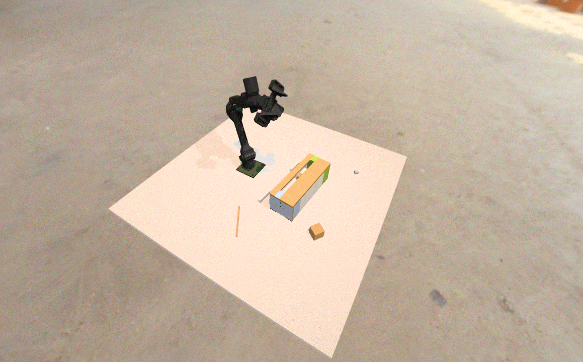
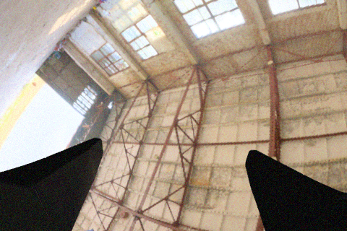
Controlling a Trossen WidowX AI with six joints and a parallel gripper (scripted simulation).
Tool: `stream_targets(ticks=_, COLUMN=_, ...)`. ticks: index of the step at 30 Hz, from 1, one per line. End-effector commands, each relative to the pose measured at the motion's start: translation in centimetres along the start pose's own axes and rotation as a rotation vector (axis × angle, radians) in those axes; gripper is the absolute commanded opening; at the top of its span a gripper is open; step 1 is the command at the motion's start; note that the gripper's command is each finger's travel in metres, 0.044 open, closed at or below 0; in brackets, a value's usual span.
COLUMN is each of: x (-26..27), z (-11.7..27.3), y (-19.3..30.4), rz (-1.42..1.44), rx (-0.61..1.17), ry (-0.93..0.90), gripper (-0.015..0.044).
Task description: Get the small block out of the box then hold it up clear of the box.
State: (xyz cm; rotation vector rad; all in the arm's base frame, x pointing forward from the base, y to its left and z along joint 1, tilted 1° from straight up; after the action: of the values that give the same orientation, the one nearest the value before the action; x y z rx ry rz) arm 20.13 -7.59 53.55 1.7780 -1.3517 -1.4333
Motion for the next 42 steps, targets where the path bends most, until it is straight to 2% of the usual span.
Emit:
stream_targets(ticks=1, x=0.1, z=-0.1, y=-0.1, rz=-0.018, rx=-0.008, ry=-0.003, gripper=0.04)
stream_targets(ticks=6, x=1.9, z=-2.1, y=-3.6, rz=-0.484, rx=-0.193, ry=-0.131, gripper=0.04)
stream_targets(ticks=12, x=4.2, z=-3.8, y=-8.7, rz=-1.111, rx=-0.36, ry=-0.443, gripper=0.04)
stream_targets(ticks=18, x=5.5, z=-4.2, y=-12.0, rz=-1.499, rx=-0.387, ry=-0.733, gripper=0.04)
stream_targets(ticks=23, x=6.3, z=-4.3, y=-14.5, rz=-1.775, rx=-0.342, ry=-1.003, gripper=0.04)
stream_targets(ticks=28, x=7.1, z=-4.1, y=-16.9, rz=-2.018, rx=-0.222, ry=-1.307, gripper=0.04)
stream_targets(ticks=33, x=7.7, z=-3.6, y=-19.2, rz=-2.209, rx=-0.008, ry=-1.634, gripper=0.04)
stream_targets(ticks=42, x=8.5, z=-2.3, y=-22.9, rz=-2.321, rx=0.637, ry=-2.204, gripper=0.04)
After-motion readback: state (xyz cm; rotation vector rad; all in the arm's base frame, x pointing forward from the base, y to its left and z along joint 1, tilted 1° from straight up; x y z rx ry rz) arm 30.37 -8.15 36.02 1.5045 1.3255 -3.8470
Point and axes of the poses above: the point midway between the two fingers, 35 mm back from their tips, its own z axis back along the fingers, its own x axis across the jaws, y = z × x, the point moved 10 cm from there along z, back along the fingers, and after that the axes turned 13 degrees about z, right-handed, at the moved point
